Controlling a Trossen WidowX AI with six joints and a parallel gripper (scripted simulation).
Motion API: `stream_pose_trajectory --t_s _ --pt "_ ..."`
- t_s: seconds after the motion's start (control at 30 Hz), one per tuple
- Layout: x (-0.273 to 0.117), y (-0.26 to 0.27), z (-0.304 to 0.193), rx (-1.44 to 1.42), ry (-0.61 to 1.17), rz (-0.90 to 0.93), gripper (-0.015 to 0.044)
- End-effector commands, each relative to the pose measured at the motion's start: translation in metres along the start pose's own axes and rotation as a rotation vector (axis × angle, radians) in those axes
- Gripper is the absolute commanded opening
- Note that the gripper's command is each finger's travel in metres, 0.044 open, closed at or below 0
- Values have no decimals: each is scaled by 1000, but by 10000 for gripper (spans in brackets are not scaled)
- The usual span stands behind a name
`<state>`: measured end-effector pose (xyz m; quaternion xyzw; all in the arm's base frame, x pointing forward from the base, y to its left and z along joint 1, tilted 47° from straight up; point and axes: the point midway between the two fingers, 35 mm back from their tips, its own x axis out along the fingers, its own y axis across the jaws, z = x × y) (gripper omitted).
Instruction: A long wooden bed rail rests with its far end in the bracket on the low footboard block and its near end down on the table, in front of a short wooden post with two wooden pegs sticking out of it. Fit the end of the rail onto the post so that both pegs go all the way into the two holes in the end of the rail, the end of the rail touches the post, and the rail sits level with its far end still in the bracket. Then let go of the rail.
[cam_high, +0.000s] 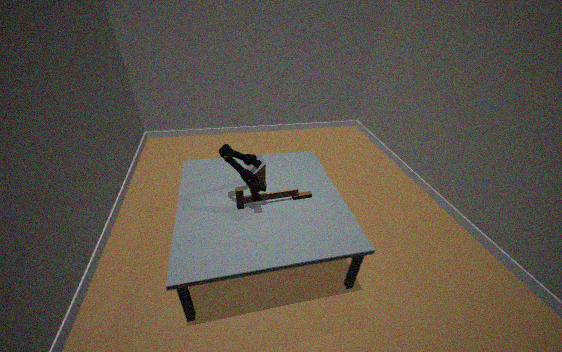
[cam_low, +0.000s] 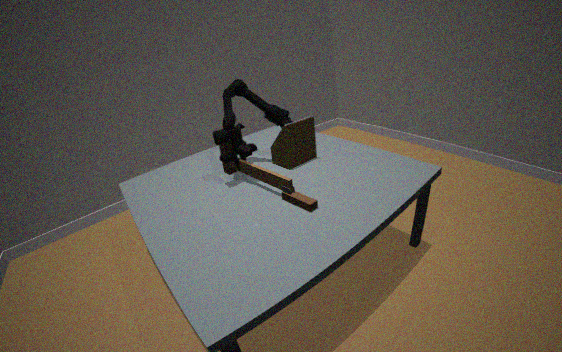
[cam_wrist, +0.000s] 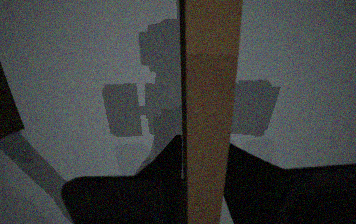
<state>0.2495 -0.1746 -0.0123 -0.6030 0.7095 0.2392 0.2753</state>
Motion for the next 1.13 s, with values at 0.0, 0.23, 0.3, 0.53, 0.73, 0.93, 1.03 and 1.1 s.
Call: stream_pose_trajectory --t_s 0.0,0.23,0.3,0.53,0.73,0.93,1.03,1.1 --pt "0 0 0 -1 1 1 184" --pt "0 0 0 -1 1 1 368" --pt "0 0 0 -1 1 1 420" --pt "-11 -1 12 -2 -2 0 440" --pt "-30 0 31 -3 1 -2 440" --pt "-30 0 31 -3 1 -2 440" --pt "-30 0 31 -3 1 -2 440" --pt "-30 0 31 -3 1 -2 440"
